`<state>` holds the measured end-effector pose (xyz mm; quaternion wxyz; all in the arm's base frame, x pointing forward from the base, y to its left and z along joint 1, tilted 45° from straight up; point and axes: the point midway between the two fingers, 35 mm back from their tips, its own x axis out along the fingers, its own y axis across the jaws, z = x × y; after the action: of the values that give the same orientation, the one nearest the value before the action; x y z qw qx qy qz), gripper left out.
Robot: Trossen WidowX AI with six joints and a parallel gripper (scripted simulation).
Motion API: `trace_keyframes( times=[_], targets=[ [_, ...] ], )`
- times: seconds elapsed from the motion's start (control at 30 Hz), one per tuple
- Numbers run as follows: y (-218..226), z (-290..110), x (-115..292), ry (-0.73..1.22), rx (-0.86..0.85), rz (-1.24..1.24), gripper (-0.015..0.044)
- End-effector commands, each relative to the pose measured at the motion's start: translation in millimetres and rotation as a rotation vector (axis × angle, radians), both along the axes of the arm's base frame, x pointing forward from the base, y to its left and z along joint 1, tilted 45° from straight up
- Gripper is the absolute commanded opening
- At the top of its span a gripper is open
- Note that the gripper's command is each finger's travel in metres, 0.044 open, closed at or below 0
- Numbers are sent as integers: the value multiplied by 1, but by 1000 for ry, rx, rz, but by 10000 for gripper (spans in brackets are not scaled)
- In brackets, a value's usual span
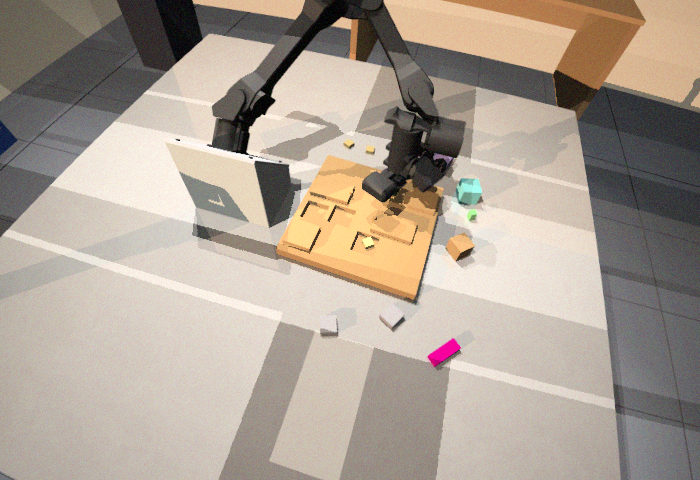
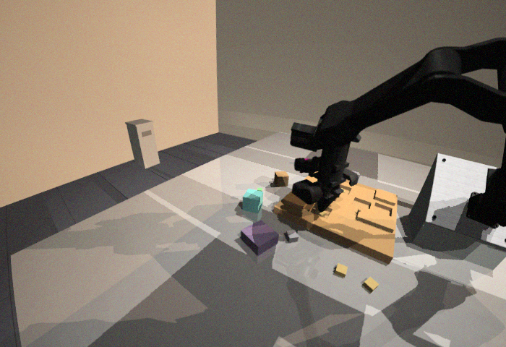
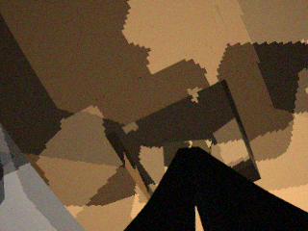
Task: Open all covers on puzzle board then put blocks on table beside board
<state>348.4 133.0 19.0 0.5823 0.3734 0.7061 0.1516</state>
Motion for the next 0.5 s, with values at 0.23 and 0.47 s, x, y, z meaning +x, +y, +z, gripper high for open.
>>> trace_keyframes(
  times=[0.23, 0.47],
  targets=[
    [0, -2, 2, -72, 9, 77, 0],
    [-4, 2, 2, -491, 35, 497, 0]
  ],
)
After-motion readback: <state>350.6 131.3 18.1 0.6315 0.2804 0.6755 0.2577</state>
